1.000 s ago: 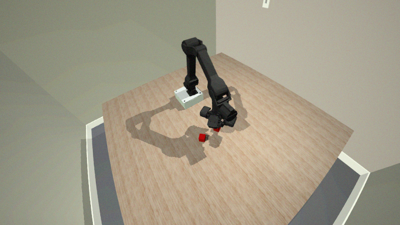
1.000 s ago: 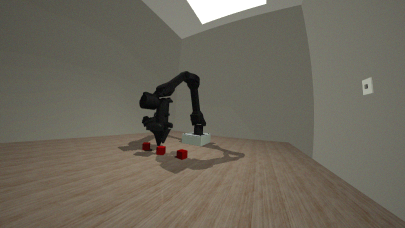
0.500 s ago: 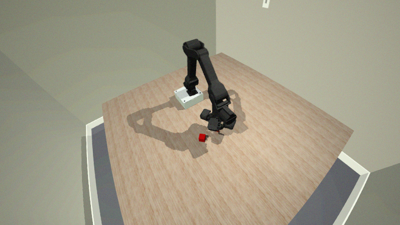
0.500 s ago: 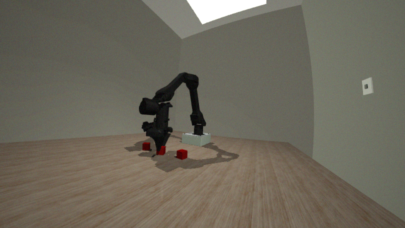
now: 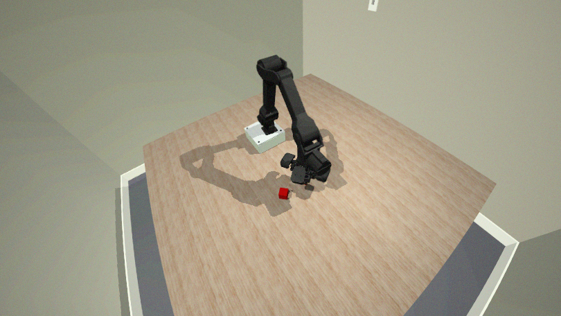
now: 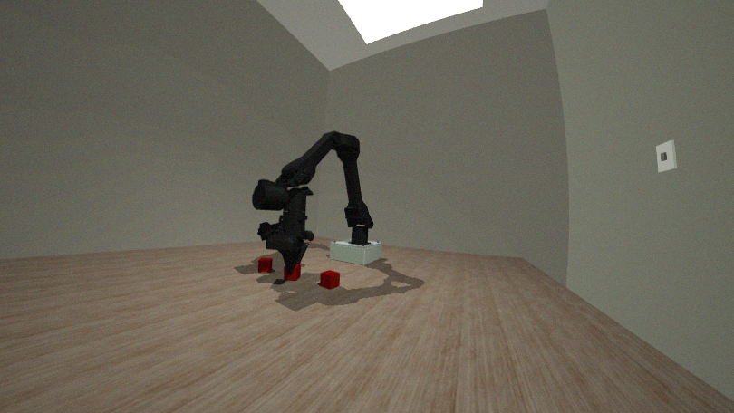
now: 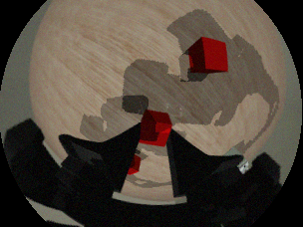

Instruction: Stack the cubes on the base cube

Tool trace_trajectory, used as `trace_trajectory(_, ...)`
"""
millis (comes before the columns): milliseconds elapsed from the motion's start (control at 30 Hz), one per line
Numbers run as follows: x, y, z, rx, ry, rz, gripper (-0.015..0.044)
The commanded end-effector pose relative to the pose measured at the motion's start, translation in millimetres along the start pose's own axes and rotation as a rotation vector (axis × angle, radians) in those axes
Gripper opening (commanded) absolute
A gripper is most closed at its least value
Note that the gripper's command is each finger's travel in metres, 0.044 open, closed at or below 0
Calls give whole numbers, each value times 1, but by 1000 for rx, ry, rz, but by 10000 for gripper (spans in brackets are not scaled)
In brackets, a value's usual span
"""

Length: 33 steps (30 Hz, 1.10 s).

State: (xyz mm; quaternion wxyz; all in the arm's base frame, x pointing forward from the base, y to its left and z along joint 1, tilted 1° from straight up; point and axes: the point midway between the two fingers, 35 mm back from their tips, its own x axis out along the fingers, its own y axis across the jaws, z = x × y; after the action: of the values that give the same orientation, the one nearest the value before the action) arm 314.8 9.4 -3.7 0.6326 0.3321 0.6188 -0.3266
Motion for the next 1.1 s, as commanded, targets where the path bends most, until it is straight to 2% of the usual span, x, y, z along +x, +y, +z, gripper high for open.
trace_trajectory(0,-11,3,3,4,-9,5,105)
trace_trajectory(1067,-107,1,1,4,-9,5,105)
